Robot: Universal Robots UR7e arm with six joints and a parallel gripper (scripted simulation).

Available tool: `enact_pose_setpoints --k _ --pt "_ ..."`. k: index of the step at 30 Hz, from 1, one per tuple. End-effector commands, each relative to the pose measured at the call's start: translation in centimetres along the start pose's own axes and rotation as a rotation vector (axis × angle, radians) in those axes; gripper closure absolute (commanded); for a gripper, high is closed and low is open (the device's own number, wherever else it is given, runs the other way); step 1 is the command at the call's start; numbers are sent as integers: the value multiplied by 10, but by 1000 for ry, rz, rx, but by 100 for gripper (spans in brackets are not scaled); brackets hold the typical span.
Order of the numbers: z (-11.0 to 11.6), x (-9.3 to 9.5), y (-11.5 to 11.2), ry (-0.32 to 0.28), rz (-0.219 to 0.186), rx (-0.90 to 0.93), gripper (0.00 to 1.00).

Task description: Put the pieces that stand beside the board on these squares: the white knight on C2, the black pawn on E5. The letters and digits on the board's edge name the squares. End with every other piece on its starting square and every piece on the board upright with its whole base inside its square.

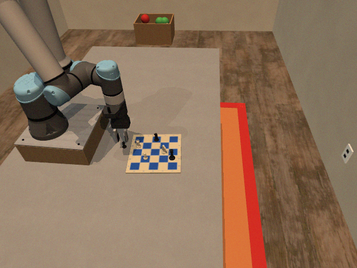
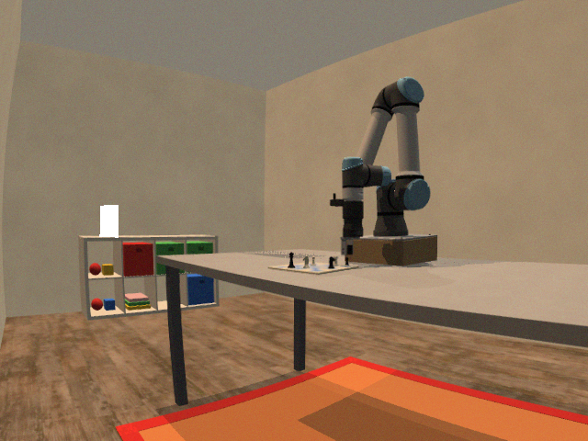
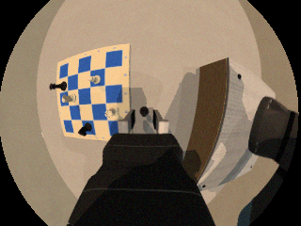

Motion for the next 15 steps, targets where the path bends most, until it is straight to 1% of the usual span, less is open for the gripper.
enact_pose_setpoints --k 1,6,15 --pt "0 0 0 0 -1 0 32" --pt "0 2 0 0 -1 0 32" --pt "0 13 0 0 -1 0 32"
Point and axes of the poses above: the point where the finger pads meet when closed, its own x axis out along the fingers, its own y axis across the jaws, z = x × y, the point moved 1 cm from there along -x, back along the fingers, and after that the axes turned 9 degrees about -x, right-handed, at the moved point
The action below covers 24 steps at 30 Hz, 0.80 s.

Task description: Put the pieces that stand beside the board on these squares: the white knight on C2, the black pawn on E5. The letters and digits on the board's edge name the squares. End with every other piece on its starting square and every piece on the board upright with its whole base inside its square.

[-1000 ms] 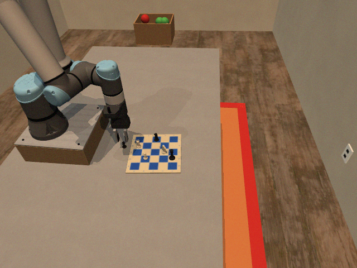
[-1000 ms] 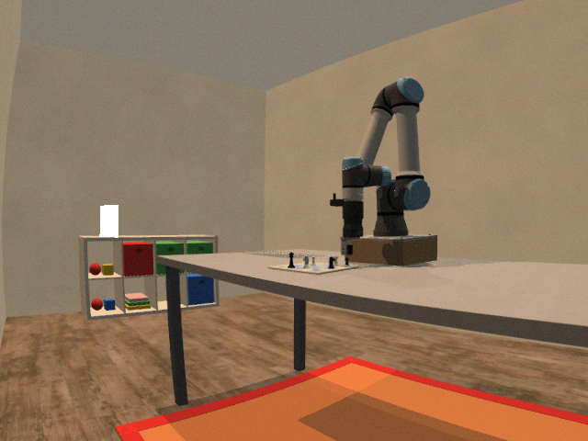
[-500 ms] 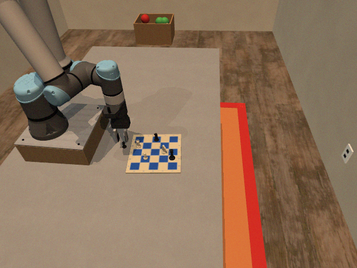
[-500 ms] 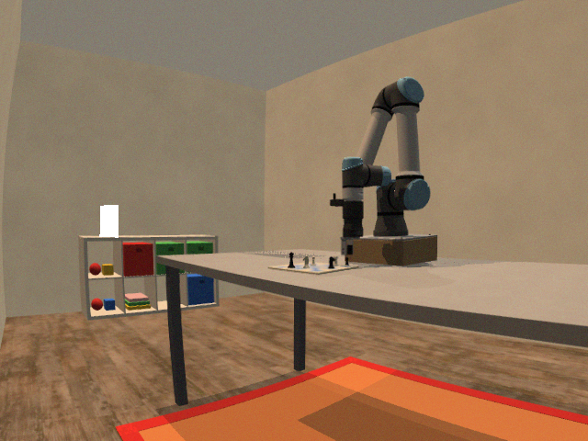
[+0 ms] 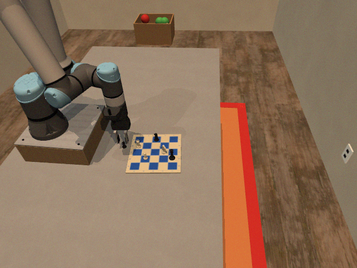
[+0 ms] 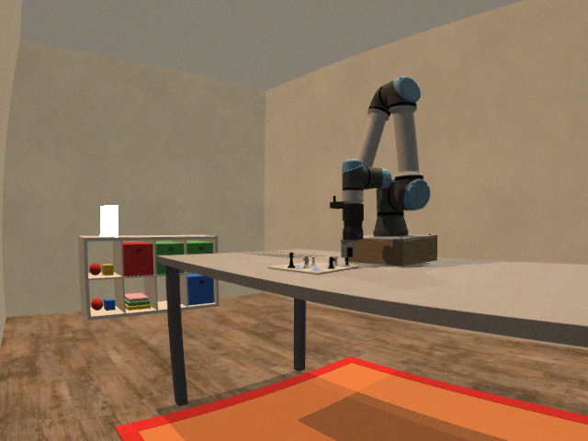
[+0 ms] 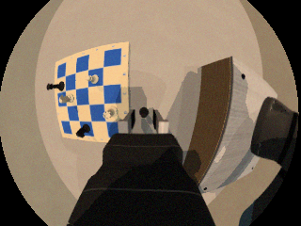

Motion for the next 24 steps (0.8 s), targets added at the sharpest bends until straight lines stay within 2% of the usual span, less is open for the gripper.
enact_pose_setpoints --k 1,11,24 --pt "0 6 -1 1 -1 0 32" --pt "0 23 -1 1 -1 0 32" --pt "0 24 -1 1 -1 0 32"
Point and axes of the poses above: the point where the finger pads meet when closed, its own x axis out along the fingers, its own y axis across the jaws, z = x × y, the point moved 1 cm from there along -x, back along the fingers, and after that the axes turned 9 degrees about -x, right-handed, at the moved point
